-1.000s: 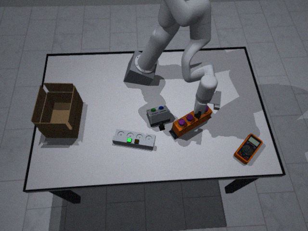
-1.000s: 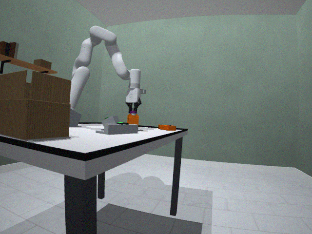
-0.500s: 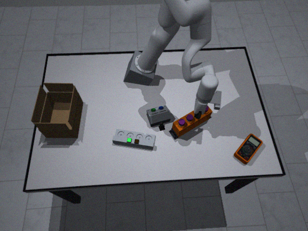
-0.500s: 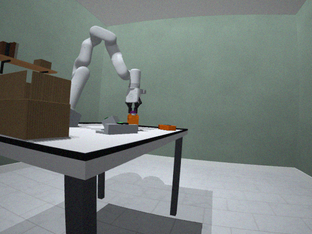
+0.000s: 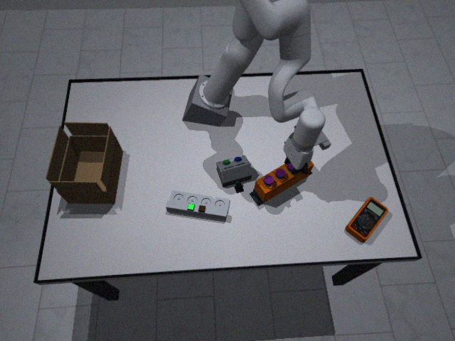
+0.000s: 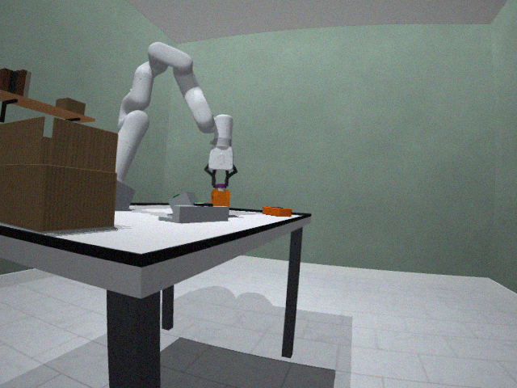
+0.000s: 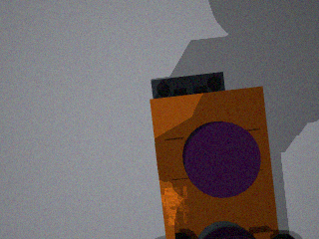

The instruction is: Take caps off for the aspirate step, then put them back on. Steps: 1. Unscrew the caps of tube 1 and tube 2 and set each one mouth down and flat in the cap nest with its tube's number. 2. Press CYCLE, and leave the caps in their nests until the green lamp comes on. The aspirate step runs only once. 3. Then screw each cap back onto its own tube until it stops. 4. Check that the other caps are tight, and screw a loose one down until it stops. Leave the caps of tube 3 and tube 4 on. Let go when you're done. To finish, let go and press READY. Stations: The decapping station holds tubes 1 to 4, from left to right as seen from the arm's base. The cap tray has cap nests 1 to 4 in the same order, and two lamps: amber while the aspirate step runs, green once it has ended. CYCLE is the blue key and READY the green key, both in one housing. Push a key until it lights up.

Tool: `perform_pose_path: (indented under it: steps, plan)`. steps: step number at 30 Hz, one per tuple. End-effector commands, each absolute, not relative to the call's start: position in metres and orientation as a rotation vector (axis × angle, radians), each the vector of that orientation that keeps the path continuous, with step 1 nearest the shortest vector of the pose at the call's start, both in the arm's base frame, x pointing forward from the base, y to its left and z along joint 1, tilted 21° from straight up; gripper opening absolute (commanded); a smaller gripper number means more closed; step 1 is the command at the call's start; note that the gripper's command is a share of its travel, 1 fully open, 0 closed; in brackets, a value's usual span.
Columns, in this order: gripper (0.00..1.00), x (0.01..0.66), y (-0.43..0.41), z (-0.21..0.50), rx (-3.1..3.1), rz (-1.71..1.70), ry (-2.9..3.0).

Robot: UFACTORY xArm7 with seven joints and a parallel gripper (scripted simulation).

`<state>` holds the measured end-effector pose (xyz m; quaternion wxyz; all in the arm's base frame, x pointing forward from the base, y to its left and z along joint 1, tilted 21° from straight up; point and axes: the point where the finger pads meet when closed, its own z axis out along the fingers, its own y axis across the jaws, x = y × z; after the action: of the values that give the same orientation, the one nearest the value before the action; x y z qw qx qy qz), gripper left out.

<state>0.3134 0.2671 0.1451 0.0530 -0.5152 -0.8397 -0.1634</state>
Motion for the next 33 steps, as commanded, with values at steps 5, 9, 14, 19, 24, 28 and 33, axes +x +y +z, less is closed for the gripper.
perform_pose_path:
  steps: [5,9,14,19,24,28,33]
  plan:
    - [0.46,0.3148,0.2674,0.1467,-0.955,-0.564,-2.878]
    - [0.46,0.3148,0.2674,0.1467,-0.767,-0.573,-2.957]
    - [0.46,0.3148,0.2674,0.1466,-0.415,-0.584,-3.07]
    - [0.46,0.3148,0.2674,0.1466,-0.291,-0.587,-3.097]
    - [0.46,0.3148,0.2674,0.1466,-0.291,-0.587,-3.097]
    - [0.0,0.3148,0.2674,0.1466,-0.291,-0.587,-3.097]
    - [0.0,0.3149,0.2674,0.1466,-0.291,-0.587,-3.097]
